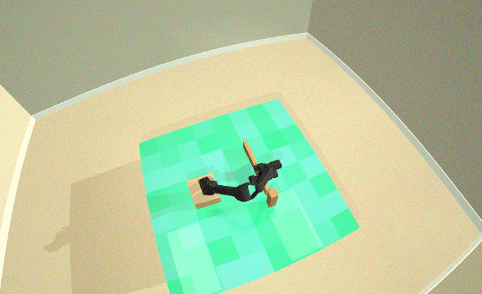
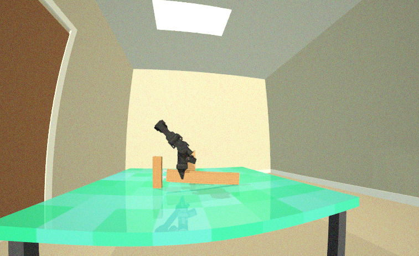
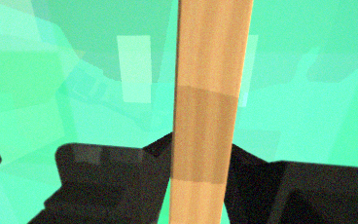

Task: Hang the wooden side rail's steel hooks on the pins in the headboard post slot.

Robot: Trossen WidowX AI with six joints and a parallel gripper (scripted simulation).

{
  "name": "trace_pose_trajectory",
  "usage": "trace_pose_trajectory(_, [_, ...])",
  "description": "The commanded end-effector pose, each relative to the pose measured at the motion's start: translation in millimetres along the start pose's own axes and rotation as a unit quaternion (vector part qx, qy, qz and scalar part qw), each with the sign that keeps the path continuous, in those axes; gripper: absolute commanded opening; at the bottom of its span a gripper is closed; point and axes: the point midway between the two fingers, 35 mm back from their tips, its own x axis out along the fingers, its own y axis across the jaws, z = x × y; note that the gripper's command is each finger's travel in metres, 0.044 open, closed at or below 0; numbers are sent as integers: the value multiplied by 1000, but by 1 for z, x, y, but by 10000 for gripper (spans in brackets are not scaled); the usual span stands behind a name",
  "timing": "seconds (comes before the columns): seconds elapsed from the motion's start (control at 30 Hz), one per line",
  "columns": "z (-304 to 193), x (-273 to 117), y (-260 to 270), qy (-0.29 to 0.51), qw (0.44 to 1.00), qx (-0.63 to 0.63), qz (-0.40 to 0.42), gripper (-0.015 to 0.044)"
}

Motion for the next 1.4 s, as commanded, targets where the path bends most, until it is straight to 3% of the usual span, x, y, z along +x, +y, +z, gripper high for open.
trace_pose_trajectory(0.0, [-1,-5,-5,0,1000,3,-8,0])
trace_pose_trajectory(1.37, [-6,-6,-7,1,1000,3,-8,0])
